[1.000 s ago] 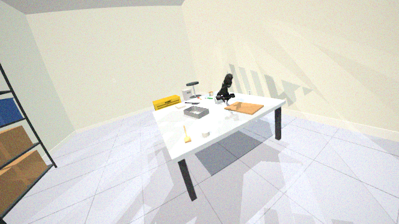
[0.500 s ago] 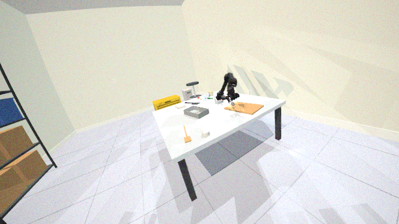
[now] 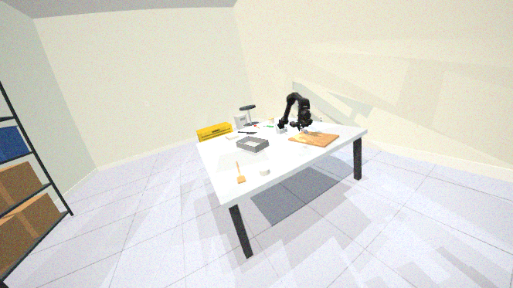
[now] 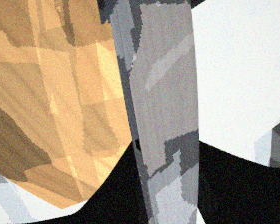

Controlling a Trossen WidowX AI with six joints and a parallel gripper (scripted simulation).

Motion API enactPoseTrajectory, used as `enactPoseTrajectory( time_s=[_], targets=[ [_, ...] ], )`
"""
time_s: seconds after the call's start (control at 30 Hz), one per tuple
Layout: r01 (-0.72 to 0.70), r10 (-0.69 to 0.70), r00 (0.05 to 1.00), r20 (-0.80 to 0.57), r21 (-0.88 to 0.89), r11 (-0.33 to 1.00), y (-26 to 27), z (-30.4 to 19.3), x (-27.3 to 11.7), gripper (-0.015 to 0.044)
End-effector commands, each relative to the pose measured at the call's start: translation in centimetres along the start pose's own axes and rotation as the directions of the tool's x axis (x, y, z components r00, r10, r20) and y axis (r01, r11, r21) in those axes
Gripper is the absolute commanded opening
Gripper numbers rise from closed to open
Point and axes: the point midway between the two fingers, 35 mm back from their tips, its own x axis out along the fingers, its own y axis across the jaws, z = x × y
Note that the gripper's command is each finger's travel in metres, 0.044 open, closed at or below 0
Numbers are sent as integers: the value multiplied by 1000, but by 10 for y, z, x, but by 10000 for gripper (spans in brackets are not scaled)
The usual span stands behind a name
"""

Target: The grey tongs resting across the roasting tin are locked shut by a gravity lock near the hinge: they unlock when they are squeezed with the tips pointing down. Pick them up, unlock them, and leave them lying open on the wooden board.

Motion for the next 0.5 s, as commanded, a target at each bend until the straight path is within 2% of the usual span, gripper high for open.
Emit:
enactPoseTrajectory(
  time_s=[0.0, 0.47],
  targets=[
    [10, -10, 1000, 16, -26, 1000, 9, -2, -6, -150],
    [27, -19, 998, 58, -135, 991, 43, -7, -17, -150]
  ],
)
